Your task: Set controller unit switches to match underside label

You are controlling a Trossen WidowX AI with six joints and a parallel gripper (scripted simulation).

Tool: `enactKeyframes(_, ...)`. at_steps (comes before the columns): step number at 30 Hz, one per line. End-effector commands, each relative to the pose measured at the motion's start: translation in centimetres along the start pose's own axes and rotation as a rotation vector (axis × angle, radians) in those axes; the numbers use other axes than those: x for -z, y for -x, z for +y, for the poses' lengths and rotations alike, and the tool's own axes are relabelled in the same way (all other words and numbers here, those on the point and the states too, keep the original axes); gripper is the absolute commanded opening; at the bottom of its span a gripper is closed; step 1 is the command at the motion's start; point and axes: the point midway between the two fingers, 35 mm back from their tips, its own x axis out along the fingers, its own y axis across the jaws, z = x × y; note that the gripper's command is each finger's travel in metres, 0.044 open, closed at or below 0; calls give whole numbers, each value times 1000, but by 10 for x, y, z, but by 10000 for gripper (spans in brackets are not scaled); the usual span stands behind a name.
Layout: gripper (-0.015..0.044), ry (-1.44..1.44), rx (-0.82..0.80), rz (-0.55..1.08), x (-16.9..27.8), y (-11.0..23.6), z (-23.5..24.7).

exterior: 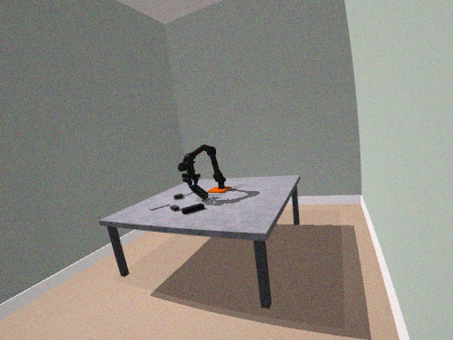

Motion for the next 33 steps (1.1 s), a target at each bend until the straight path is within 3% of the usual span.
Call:
enactKeyframes(1, 336, 11, 20, 10, 1, -9, -2)
enactKeyframes(33, 336, 11, 20, 9, -15, -27, -2)
